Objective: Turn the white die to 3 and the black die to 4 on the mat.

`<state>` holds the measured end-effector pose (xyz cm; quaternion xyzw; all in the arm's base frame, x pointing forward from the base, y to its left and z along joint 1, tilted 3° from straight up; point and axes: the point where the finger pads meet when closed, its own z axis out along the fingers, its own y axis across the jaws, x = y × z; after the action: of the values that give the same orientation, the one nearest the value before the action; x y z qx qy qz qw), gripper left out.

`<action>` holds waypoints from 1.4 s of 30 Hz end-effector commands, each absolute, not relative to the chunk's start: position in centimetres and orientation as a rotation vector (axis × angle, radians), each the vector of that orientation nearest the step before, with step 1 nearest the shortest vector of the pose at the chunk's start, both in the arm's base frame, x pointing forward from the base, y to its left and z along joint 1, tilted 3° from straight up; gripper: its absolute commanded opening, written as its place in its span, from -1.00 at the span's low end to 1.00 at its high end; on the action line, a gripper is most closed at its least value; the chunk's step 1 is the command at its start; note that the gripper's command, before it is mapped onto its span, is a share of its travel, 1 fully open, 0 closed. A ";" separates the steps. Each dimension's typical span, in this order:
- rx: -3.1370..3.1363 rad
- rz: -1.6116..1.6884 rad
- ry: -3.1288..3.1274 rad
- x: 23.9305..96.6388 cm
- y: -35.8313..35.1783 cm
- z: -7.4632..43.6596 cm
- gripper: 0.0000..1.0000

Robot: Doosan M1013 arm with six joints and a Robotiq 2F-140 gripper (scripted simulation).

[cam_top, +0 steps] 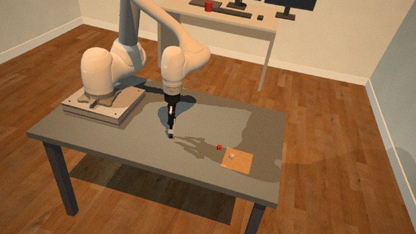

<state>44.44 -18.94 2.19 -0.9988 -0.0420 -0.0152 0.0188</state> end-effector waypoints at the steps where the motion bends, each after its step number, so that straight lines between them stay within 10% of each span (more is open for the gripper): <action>1: -3.099 -0.041 -0.136 44.2 -18.7 1.7 -0.42; 42: -3.099 -0.041 -0.136 44.2 -18.7 0.2 -0.42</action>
<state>44.45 -18.96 0.47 -0.9989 -0.0418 -0.0147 0.0179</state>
